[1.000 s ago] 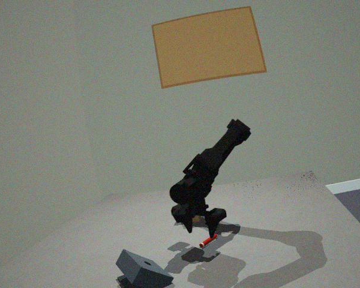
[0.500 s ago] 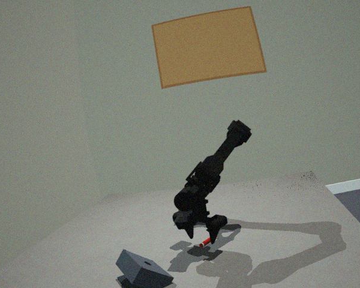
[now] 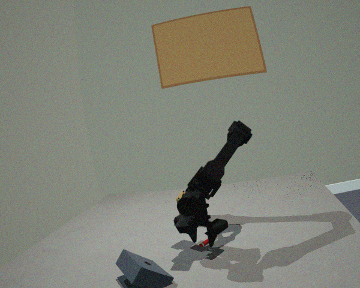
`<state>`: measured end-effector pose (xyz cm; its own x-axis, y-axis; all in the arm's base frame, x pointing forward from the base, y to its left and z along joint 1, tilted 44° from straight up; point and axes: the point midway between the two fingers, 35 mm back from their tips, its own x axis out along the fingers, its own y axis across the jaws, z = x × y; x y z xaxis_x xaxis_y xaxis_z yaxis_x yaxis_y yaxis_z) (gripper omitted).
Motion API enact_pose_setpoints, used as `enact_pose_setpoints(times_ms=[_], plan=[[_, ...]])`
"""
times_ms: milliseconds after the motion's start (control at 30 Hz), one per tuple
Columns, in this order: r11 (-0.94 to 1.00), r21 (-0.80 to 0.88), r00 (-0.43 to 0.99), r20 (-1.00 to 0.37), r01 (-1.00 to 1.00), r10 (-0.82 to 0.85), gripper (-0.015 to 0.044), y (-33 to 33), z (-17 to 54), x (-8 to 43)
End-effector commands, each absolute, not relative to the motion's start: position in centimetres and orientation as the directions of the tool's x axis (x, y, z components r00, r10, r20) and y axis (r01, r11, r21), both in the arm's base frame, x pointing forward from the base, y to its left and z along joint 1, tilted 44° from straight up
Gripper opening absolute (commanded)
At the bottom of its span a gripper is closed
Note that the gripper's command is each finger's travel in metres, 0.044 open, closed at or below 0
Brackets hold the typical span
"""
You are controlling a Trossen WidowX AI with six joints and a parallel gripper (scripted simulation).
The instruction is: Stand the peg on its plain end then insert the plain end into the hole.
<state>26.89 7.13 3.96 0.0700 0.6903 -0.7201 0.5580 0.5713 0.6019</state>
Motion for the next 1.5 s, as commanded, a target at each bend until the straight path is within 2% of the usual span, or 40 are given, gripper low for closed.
enact_pose_setpoints(times_ms=[0, 200, 433, 733, 1467], plan=[[0.565, 0.604, 0.071, -0.716, 0.562, 0.694, 0.0256, 7.21, 3.98, 26.9], [0.565, 0.604, 0.071, -0.716, 0.562, 0.694, 0.011, 7.21, 3.98, 26.9], [0.565, 0.604, 0.071, -0.716, 0.562, 0.694, 0.011, 7.21, 3.98, 26.9], [0.565, 0.604, 0.071, -0.716, 0.562, 0.694, 0.005, 7.21, 3.98, 26.9], [0.57, 0.602, 0.19, -0.762, 0.559, 0.619, 0.005, 6.75, 4.84, 26.34]])
